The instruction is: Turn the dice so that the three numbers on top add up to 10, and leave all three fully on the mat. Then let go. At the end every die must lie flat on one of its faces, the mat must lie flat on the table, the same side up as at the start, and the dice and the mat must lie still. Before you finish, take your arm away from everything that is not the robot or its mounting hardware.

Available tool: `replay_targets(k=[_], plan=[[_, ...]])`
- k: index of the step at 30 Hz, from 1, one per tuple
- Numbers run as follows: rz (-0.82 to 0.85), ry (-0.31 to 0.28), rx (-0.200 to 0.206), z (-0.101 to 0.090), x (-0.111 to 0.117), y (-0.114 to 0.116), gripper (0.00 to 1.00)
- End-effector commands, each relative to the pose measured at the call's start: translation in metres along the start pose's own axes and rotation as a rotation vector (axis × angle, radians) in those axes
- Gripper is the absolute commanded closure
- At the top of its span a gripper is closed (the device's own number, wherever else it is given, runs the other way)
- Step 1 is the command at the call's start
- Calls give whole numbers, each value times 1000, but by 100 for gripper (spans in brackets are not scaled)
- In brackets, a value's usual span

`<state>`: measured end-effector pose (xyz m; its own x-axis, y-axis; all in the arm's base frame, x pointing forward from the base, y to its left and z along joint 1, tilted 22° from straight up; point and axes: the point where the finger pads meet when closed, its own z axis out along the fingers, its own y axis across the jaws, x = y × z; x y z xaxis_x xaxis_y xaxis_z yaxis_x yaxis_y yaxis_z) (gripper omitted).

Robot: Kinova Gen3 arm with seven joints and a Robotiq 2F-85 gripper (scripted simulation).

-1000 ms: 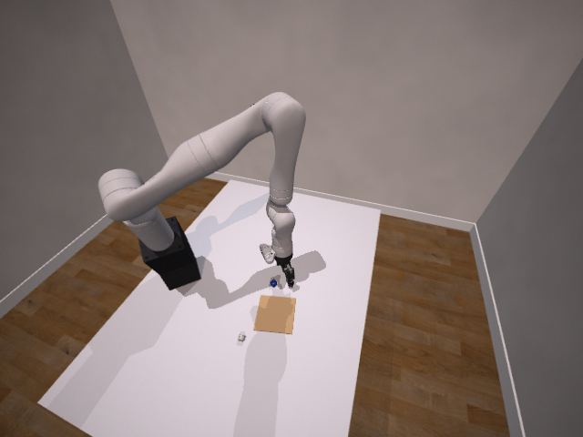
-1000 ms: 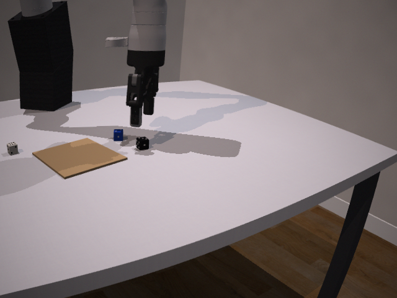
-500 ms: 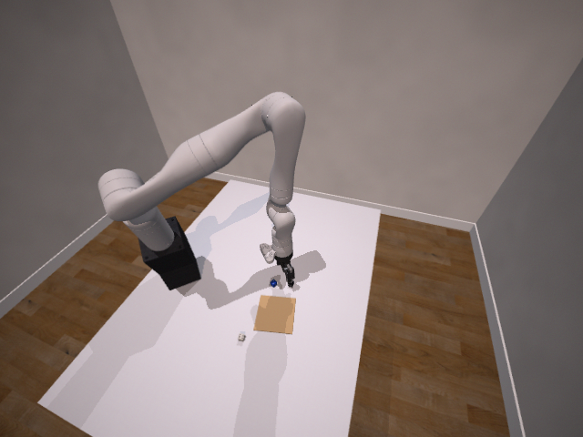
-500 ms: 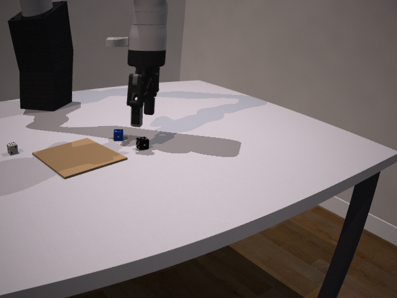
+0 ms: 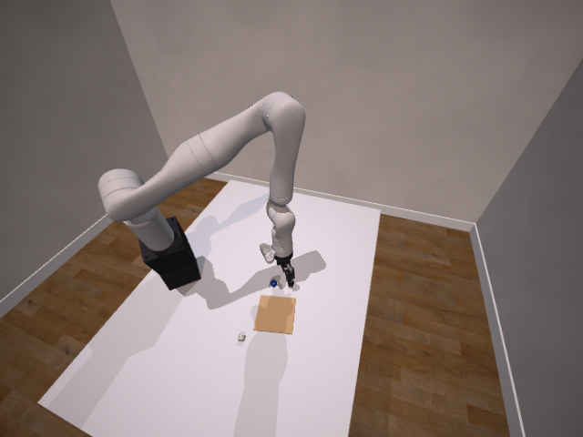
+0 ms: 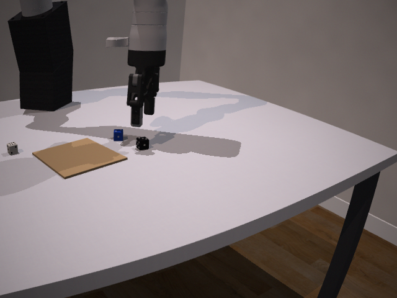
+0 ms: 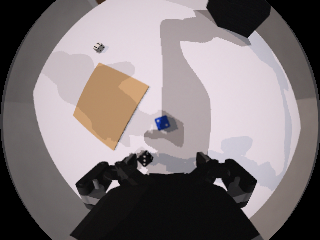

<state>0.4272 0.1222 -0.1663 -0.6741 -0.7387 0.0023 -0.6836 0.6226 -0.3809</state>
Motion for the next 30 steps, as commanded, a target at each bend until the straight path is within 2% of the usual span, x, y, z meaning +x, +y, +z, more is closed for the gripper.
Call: replay_targets(k=[1, 15, 30], plan=[[6, 2, -2, 0, -1, 3, 0], [6, 2, -2, 0, -5, 1, 0], [6, 2, -2, 1, -57, -26, 0]])
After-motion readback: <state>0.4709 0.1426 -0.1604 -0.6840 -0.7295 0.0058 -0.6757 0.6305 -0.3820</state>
